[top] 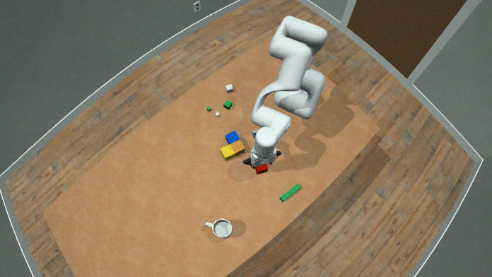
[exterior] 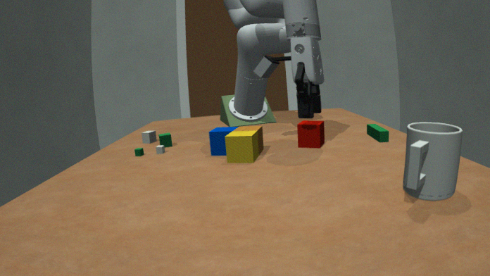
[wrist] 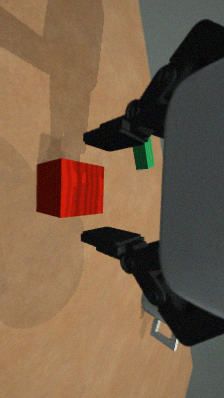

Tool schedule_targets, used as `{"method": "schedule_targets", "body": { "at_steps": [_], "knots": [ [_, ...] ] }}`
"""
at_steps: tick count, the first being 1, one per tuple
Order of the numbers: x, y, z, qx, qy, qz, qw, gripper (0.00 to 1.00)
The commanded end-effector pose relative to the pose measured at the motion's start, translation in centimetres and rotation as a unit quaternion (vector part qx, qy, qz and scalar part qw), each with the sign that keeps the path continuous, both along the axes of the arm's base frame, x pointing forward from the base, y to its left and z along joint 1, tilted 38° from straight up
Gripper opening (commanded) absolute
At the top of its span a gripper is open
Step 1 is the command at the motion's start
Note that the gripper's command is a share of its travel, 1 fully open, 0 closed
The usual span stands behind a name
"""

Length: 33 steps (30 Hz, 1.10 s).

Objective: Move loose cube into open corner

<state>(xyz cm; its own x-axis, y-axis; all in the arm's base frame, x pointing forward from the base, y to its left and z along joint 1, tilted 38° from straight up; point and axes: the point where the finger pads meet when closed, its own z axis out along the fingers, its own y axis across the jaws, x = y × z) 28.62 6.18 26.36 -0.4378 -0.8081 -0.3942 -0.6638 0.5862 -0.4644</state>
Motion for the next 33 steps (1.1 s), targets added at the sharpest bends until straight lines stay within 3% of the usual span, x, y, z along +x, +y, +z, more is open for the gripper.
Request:
{"method": "schedule_targets", "body": {
  "at_steps": [1, 33],
  "knots": [
    [0.09, 0.04, 0.2, 0.0, -0.002, 0.0, 1.0, 0.79],
    [0.48, 0.08, -0.28, 0.0, -0.002, 0.0, 1.0, 0.79]
  ]
}}
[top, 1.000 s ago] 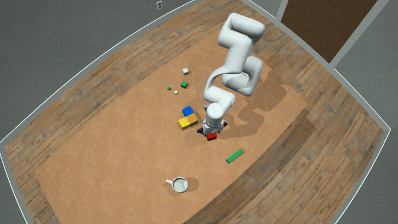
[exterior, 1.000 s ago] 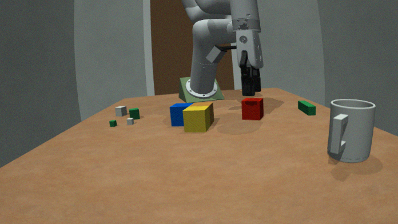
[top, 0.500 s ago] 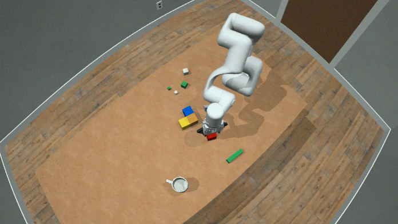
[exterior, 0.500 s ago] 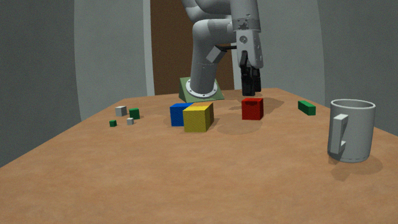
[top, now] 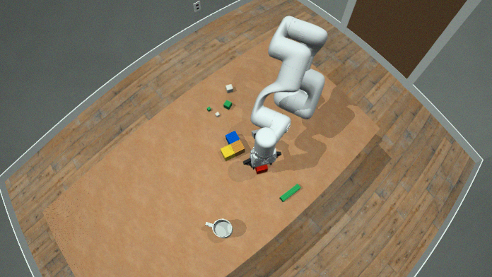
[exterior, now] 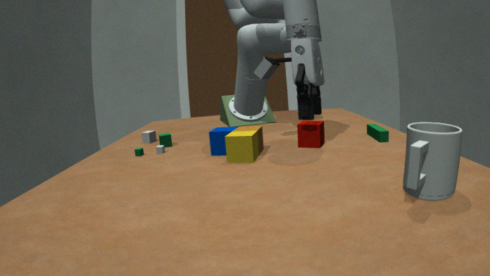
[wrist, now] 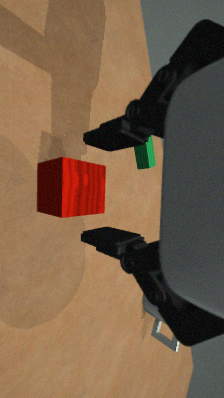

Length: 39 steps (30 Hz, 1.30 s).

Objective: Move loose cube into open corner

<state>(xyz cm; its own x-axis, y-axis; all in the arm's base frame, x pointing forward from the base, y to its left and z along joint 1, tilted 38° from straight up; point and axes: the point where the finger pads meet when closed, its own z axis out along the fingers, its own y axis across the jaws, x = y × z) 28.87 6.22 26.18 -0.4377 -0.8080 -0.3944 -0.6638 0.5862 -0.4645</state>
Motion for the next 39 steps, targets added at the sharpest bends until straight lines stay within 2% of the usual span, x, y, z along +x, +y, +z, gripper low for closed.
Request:
{"method": "schedule_targets", "body": {
  "at_steps": [1, 39],
  "knots": [
    [0.3, 0.0, -0.2, 0.0, -0.001, 0.0, 1.0, 0.79],
    [3.1, 0.3, -3.8, 0.0, -0.001, 0.0, 1.0, 0.79]
  ]
}}
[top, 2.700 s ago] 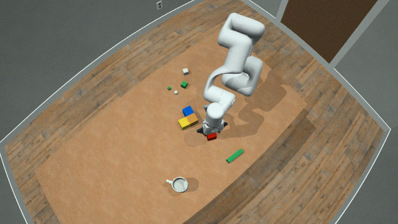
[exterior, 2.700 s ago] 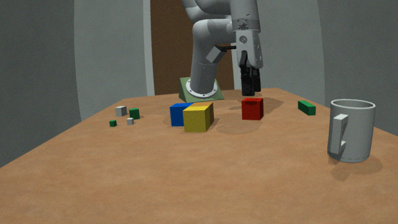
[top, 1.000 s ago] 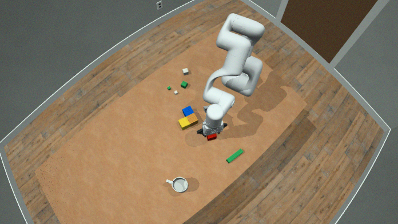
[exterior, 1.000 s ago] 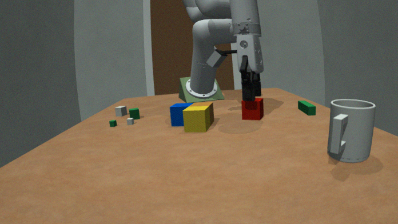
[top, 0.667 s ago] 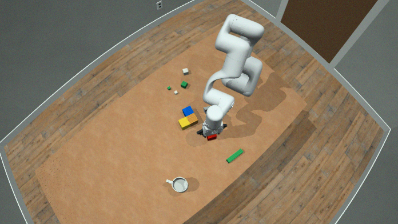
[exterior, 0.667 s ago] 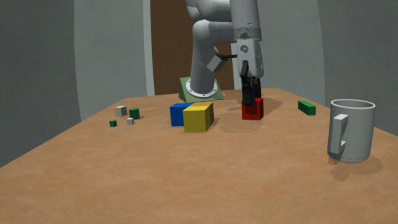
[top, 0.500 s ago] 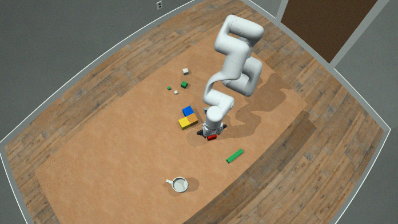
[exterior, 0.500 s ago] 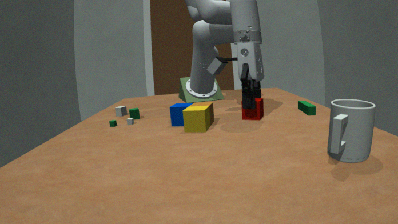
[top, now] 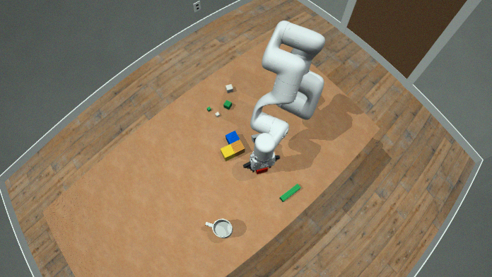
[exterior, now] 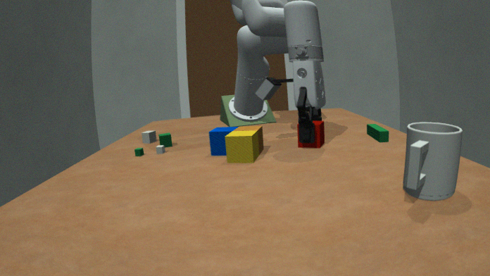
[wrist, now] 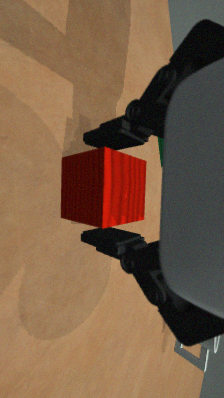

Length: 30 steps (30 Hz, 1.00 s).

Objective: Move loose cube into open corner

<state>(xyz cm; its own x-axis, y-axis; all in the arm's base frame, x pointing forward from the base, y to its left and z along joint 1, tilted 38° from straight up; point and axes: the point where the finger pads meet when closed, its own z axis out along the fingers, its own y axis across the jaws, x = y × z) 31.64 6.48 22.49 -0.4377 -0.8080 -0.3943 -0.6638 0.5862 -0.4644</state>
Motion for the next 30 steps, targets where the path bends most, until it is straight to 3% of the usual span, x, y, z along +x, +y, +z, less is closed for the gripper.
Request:
{"method": "schedule_targets", "body": {
  "at_steps": [1, 23, 24, 30],
  "knots": [
    [0.32, 0.05, -0.14, 0.0, -0.002, 0.0, 1.0, 0.79],
    [0.4, 0.06, -0.25, 0.0, -0.002, 0.0, 1.0, 0.79],
    [0.4, 0.06, -0.25, 0.0, -0.002, 0.0, 1.0, 0.0],
    [0.4, 0.06, -0.25, 0.0, -0.002, 0.0, 1.0, 0.0]
  ]
}}
